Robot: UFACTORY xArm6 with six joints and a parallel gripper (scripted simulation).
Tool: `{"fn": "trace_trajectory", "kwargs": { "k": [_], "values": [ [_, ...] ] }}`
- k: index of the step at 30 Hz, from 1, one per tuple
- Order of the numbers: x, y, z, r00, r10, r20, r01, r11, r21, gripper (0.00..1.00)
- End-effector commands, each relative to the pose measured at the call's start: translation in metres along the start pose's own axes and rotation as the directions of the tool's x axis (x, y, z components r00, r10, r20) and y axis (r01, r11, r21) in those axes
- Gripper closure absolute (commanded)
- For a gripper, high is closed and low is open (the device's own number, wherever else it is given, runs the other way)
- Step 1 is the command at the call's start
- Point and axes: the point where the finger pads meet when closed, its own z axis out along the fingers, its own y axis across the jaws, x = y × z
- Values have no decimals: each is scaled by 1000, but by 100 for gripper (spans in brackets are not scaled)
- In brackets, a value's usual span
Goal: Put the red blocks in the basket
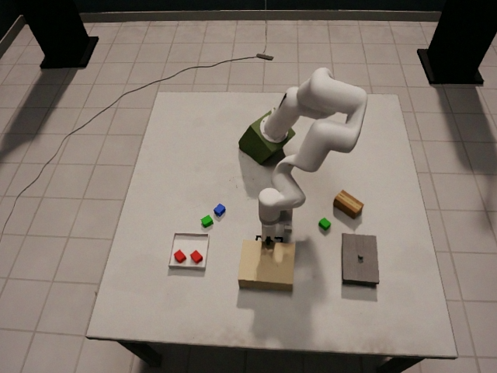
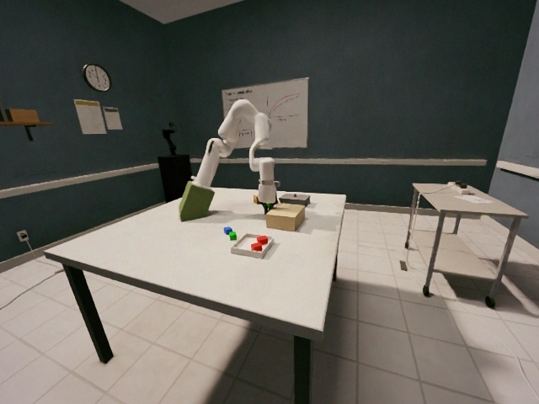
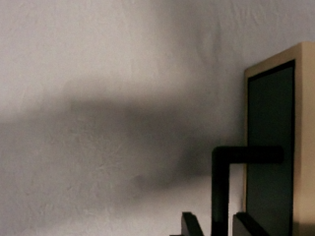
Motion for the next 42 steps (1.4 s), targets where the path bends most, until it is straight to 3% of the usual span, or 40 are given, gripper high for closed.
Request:
{"fn": "trace_trajectory", "kwargs": {
  "k": [1,15,16,42],
  "values": [
    [0,1,0,1000,0,0,0,1000,-3,76],
    [0,1,0,1000,0,0,0,1000,-3,76],
    [0,1,0,1000,0,0,0,1000,-3,100],
    [0,1,0,1000,0,0,0,1000,-3,100]
  ]
}}
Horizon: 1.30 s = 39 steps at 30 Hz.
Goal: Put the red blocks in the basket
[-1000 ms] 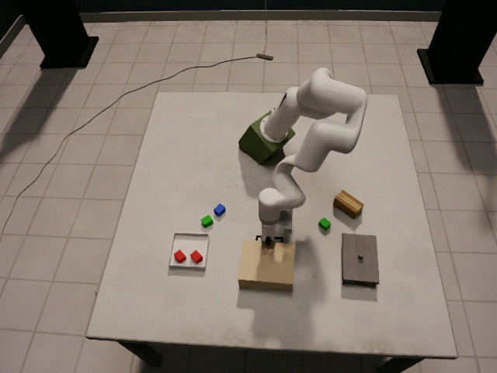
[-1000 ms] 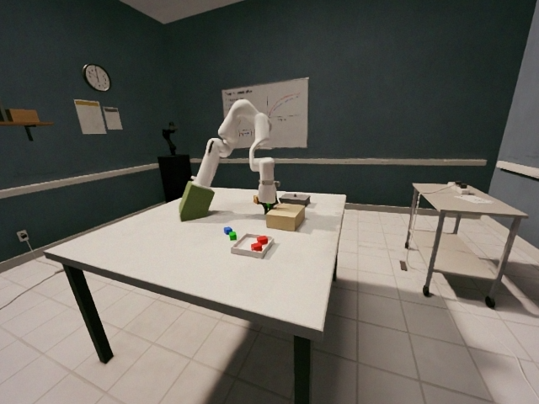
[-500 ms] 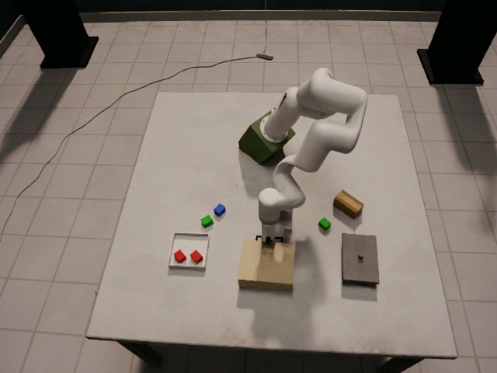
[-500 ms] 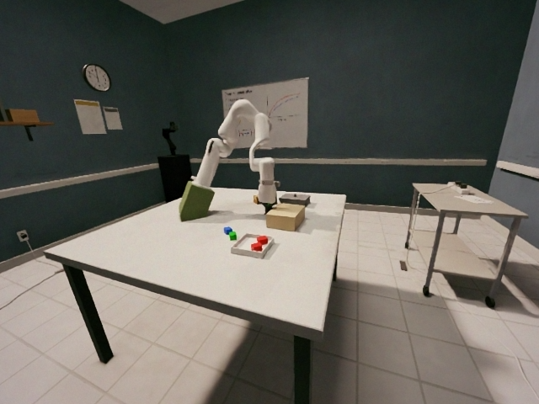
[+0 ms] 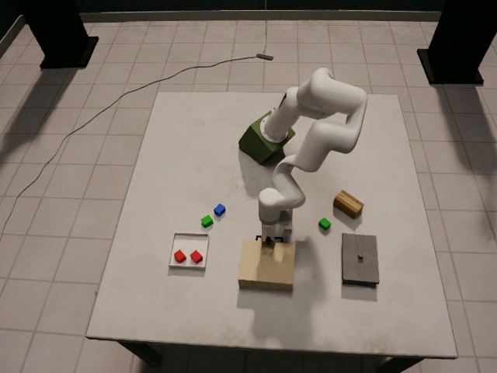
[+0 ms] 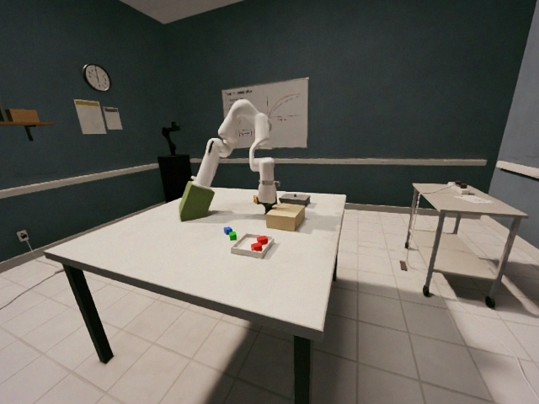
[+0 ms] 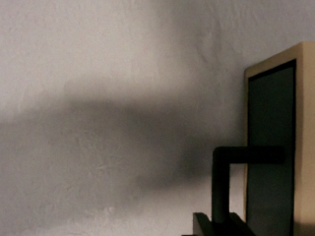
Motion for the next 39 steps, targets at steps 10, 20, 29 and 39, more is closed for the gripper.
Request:
{"fn": "trace_trajectory", "kwargs": {
  "k": [10,20,29,39],
  "values": [
    [0,1,-1,1000,0,0,0,1000,-3,100],
    [0,-1,-1,1000,0,0,0,1000,-3,100],
    [0,-12,-1,1000,0,0,0,1000,-3,100],
    [0,-28,0,1000,0,0,0,1000,-3,100]
  ]
}}
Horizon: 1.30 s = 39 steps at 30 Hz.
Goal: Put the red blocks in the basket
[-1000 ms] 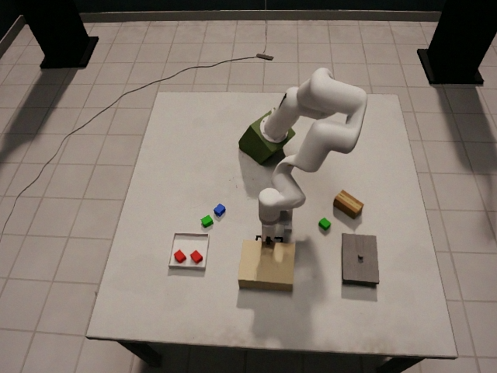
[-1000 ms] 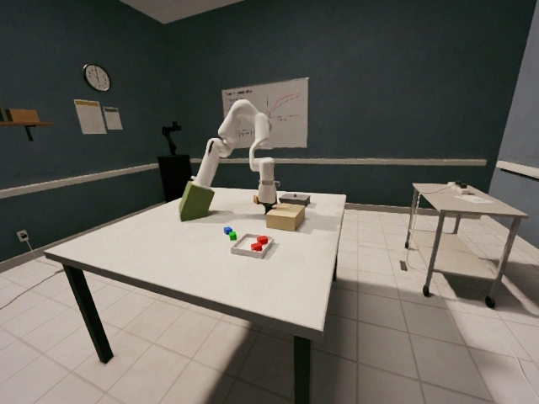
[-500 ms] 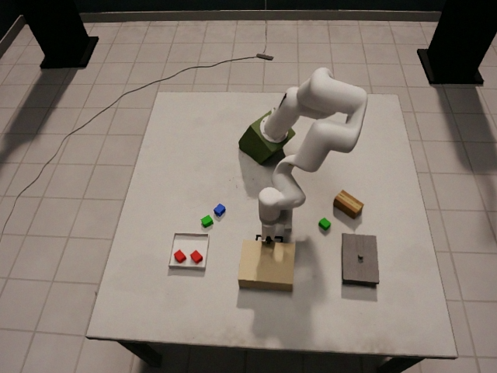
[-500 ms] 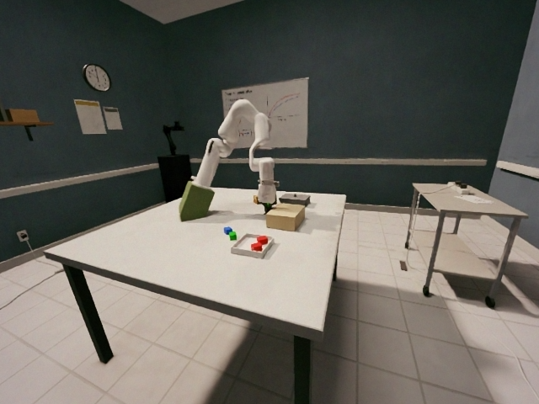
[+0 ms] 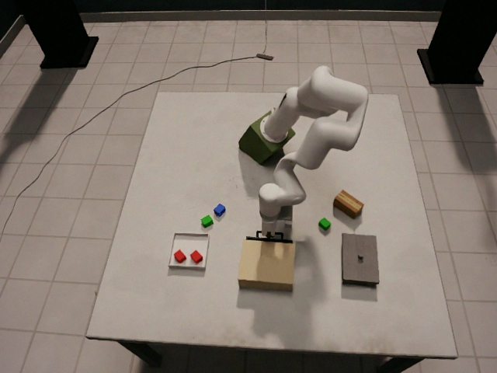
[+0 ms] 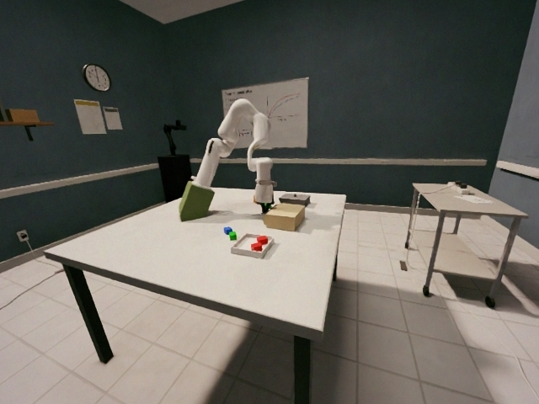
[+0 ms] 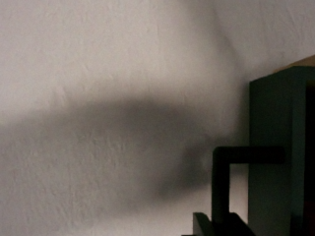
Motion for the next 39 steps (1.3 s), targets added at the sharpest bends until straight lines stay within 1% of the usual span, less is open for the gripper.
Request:
{"fn": "trace_trajectory", "kwargs": {
  "k": [1,25,39],
  "values": [
    [0,-11,0,1000,0,0,0,1000,-3,100],
    [0,-61,1,1000,0,0,0,1000,-3,100],
    [0,-76,1,1000,0,0,0,1000,-3,100]
  ]
}}
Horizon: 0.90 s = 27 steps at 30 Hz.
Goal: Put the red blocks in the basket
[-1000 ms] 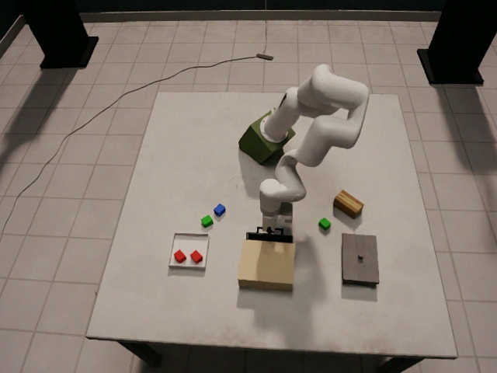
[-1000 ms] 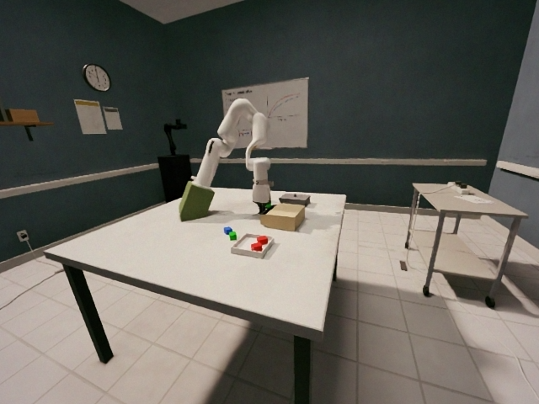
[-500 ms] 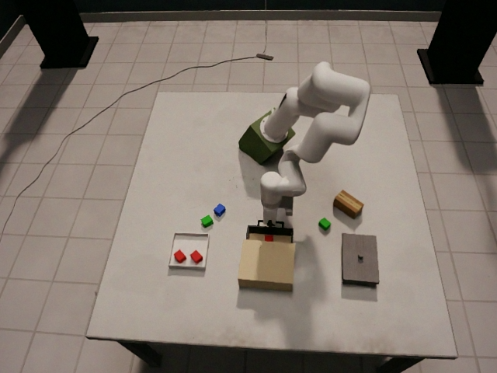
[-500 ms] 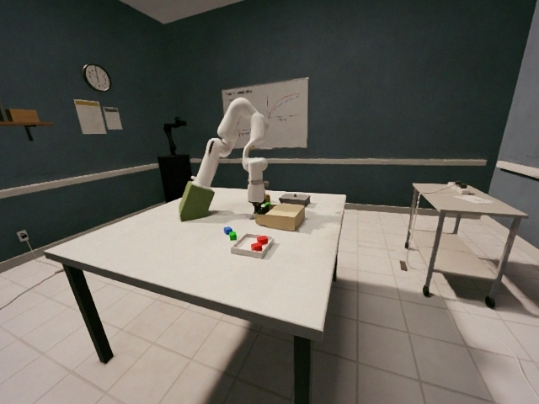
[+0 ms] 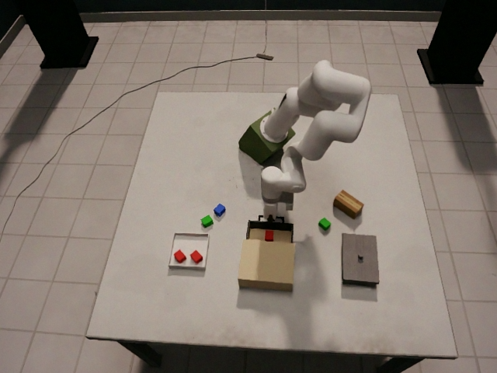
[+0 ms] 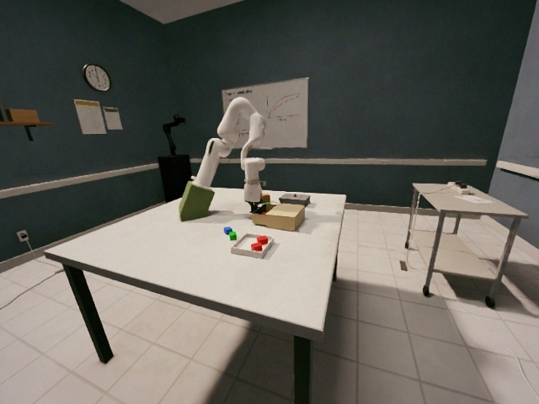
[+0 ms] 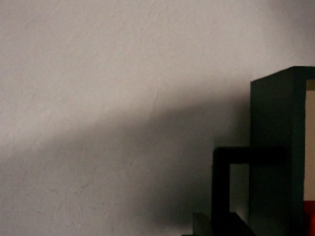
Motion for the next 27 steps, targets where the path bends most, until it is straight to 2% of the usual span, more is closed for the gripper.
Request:
{"fn": "trace_trajectory", "kwargs": {
  "k": [1,26,27],
  "values": [
    [0,-5,0,1000,-1,0,1,1000,-3,100],
    [0,-7,0,1000,-1,0,1,1000,-3,100],
    [0,-7,0,1000,-1,0,1,1000,-3,76]
  ]
}}
